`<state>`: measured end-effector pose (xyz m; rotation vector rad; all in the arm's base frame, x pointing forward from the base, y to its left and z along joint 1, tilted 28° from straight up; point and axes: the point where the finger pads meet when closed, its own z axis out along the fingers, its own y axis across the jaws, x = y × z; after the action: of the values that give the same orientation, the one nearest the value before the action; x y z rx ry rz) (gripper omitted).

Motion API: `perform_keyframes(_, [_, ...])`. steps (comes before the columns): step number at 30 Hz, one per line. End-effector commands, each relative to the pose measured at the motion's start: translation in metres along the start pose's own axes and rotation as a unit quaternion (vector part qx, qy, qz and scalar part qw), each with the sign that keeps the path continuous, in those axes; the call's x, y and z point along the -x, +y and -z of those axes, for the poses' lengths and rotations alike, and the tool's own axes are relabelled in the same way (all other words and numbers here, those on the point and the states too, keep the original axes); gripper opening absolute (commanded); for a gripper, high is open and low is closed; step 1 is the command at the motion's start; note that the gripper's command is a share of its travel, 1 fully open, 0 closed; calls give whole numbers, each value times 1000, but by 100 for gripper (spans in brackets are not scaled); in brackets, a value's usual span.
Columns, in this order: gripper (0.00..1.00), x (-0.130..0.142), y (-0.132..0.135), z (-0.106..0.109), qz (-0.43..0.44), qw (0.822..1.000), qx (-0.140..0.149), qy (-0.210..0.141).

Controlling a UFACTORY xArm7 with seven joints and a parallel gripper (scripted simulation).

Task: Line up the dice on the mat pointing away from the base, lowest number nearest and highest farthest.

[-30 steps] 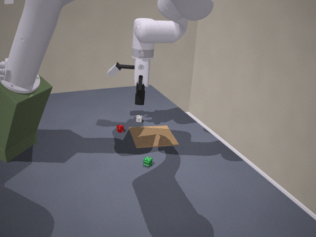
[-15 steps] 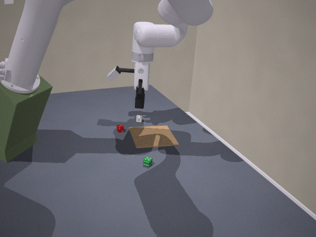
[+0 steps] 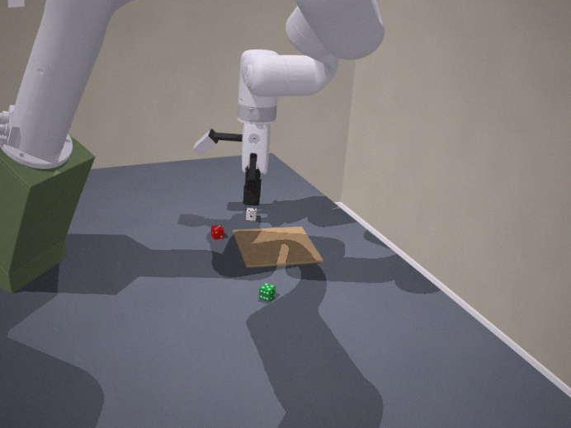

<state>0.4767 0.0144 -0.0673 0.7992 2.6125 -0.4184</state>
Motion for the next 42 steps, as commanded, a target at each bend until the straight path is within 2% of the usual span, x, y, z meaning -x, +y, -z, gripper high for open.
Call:
perform_keyframes(1, [36, 0, 1, -5, 0, 1000, 1, -1])
perform_keyframes(10, [36, 1, 1, -13, 0, 1000, 1, -1])
perform_keyframes(42, [36, 1, 1, -15, 0, 1000, 1, -1])
